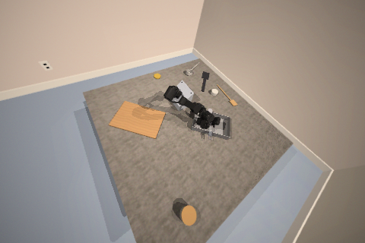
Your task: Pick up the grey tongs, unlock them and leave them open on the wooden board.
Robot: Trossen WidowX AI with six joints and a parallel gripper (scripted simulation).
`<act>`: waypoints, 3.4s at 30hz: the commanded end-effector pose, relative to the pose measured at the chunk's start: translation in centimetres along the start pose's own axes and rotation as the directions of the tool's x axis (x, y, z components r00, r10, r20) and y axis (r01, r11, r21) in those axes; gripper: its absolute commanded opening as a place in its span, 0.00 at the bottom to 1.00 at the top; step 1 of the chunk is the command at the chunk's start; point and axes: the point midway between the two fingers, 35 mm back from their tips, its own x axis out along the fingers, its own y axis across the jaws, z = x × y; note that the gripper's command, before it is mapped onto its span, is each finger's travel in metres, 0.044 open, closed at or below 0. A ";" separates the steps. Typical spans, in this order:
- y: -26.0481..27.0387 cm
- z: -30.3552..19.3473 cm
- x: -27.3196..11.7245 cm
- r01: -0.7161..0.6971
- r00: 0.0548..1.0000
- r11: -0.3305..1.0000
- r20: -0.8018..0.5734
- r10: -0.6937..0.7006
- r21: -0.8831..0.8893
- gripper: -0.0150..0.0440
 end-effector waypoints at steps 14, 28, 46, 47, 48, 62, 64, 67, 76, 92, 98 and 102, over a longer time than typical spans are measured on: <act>0.0 0.0 -0.1 0.000 1.000 1.000 0.000 0.000 0.000 0.33; 4.3 0.0 -4.9 -0.005 1.000 1.000 -0.006 0.005 -0.003 0.00; 5.0 0.0 -5.9 -0.006 1.000 1.000 -0.007 0.006 -0.004 0.00; 5.0 0.0 -5.9 -0.006 1.000 1.000 -0.007 0.006 -0.004 0.00; 5.0 0.0 -5.9 -0.006 1.000 1.000 -0.007 0.006 -0.004 0.00; 5.2 -0.3 -5.0 0.127 0.991 0.991 -0.038 -0.129 -0.040 0.00; 5.2 -0.3 -4.9 0.153 0.987 0.987 -0.042 -0.155 -0.048 0.00; 5.2 -0.3 -4.7 0.190 0.980 0.980 -0.048 -0.193 -0.061 0.00; 5.2 -0.4 -4.4 0.299 0.950 0.949 -0.057 -0.306 -0.103 0.00; 5.1 -0.1 -4.6 0.476 0.870 0.860 -0.045 -0.491 -0.185 0.00; 5.1 0.1 -4.9 0.535 0.832 0.816 -0.031 -0.554 -0.217 0.00; 5.1 0.3 -5.1 0.573 0.805 0.784 -0.020 -0.593 -0.239 0.00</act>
